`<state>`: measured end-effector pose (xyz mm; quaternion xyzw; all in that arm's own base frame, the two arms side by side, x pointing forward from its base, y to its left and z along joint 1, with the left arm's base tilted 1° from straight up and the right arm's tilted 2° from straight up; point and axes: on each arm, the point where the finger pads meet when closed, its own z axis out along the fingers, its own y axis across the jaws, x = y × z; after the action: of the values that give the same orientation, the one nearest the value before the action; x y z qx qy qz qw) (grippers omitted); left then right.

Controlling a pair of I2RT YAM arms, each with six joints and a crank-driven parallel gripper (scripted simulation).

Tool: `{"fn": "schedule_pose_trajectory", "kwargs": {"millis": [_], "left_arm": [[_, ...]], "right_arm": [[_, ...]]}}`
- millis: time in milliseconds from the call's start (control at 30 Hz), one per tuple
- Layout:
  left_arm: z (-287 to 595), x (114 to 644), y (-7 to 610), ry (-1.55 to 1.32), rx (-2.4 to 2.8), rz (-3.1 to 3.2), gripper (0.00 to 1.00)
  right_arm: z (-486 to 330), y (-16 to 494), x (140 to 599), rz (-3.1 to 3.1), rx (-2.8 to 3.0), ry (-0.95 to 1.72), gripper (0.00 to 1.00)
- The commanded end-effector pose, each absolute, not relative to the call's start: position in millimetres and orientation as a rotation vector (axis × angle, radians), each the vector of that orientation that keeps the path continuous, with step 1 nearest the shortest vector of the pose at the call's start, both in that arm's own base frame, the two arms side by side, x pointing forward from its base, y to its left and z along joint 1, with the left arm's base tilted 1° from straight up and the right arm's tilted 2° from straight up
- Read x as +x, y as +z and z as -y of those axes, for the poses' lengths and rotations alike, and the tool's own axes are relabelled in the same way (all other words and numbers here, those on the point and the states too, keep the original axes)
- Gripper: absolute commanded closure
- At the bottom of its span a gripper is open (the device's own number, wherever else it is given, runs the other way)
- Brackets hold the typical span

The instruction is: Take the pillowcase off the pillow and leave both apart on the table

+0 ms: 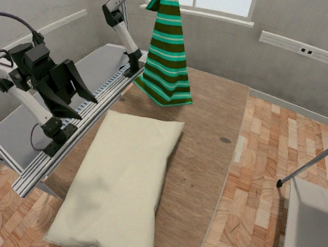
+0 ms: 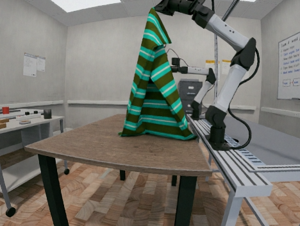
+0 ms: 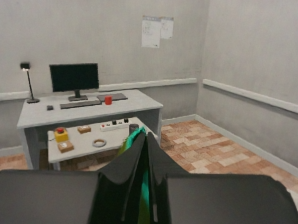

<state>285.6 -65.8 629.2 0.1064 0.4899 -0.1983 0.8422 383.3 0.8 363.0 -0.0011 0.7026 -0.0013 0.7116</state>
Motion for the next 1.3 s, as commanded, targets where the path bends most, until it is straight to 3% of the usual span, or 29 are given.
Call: {"fn": "schedule_pose_trajectory", "kwargs": {"millis": [0, 867, 1267], "left_arm": [[68, 286, 642, -0.495, 0.285, -0.977, 0.99], [10, 309, 630, -0.475, 0.357, -1.039, 0.99], [-14, 344, 625, -0.419, 0.284, -1.061, 0.99]], "right_arm": [[1, 378, 384, -1.516, -0.003, -0.017, 0.37], [1, 378, 384, -1.516, -0.003, -0.017, 0.37], [1, 378, 384, -1.516, -0.003, -0.017, 0.37]]}}
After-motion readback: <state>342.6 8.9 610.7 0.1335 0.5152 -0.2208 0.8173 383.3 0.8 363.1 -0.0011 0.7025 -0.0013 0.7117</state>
